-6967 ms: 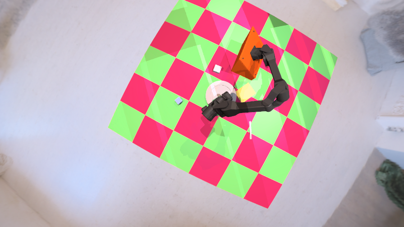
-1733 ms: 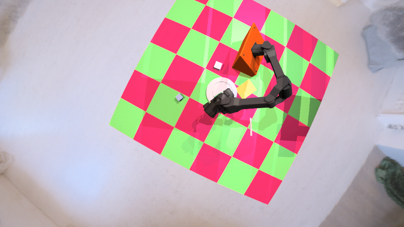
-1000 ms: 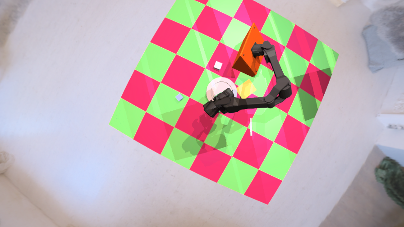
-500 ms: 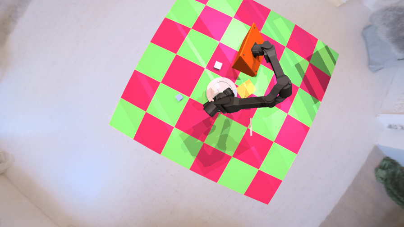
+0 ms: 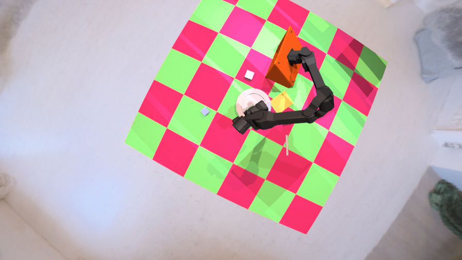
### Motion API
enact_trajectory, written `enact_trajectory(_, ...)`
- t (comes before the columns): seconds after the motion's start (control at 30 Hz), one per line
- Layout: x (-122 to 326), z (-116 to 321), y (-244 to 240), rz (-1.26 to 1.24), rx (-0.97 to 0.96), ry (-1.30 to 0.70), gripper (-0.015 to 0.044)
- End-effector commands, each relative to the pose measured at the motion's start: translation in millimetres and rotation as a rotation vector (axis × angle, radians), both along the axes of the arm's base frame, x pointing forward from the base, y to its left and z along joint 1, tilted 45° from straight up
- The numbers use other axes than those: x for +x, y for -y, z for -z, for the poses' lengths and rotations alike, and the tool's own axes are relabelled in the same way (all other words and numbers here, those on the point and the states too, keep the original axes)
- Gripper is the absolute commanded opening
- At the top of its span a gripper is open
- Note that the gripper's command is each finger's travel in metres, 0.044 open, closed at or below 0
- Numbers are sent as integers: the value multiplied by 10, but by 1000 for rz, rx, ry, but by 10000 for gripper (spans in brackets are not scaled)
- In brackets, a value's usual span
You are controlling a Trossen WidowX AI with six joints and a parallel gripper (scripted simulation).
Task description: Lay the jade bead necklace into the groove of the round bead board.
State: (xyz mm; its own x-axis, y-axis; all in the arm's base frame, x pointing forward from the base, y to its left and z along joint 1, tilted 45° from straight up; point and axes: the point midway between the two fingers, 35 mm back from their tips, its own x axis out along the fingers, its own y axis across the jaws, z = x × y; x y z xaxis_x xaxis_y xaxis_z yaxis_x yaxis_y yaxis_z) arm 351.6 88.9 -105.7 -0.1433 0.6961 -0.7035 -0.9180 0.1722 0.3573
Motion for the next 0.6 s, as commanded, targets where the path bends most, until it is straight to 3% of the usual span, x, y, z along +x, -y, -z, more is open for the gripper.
enact_trajectory(0.0,2,-1,5,-4,-4,2,440)
enact_trajectory(0.33,2,-1,5,-4,-4,2,440)
enact_trajectory(0.4,-27,-24,10,43,-13,-44,388)
enact_trajectory(0.57,-255,-182,39,387,-84,-385,256)
